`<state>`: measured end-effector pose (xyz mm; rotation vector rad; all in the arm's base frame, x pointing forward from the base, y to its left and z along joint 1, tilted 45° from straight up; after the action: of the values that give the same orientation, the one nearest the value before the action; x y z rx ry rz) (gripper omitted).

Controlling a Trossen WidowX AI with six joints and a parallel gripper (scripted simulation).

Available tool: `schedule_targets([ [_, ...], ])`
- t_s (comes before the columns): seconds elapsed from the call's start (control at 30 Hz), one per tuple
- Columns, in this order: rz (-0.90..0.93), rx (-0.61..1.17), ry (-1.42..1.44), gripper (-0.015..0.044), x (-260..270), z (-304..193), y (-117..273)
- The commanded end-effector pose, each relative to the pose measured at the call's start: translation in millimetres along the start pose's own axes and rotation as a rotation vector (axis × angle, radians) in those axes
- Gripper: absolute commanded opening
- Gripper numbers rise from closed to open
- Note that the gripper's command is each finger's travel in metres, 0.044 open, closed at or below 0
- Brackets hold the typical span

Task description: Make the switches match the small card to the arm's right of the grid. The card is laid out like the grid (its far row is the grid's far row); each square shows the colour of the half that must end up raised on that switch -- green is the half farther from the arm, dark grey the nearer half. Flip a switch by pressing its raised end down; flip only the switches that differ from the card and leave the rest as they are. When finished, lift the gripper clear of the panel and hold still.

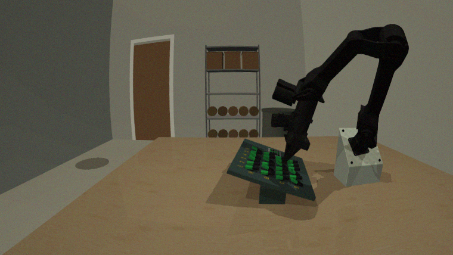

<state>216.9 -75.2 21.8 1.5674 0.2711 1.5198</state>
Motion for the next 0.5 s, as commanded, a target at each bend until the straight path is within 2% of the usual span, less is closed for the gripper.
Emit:
schedule_targets([
  [0.0,0.002,-0.002,-0.003,0.0000,0,0,-1],
  [0.23,-0.001,0.000,0.001,0.0000,0,1,1],
  [0.4,-0.003,0.023,-0.003,0.0000,-2,5,55],
  [0.47,0.000,0.026,-0.003,0.0000,-1,4,64],
])
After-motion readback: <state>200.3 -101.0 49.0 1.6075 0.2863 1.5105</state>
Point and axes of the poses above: the point midway between the two fingers, 35 mm back from their tips, its own y axis back along the fingers, its own x axis across the jaws, z = x × y, the point moved 6 cm from there along y, back along the fingers, and after that the axes turned 2 degrees about y, right-handed, at the moved point
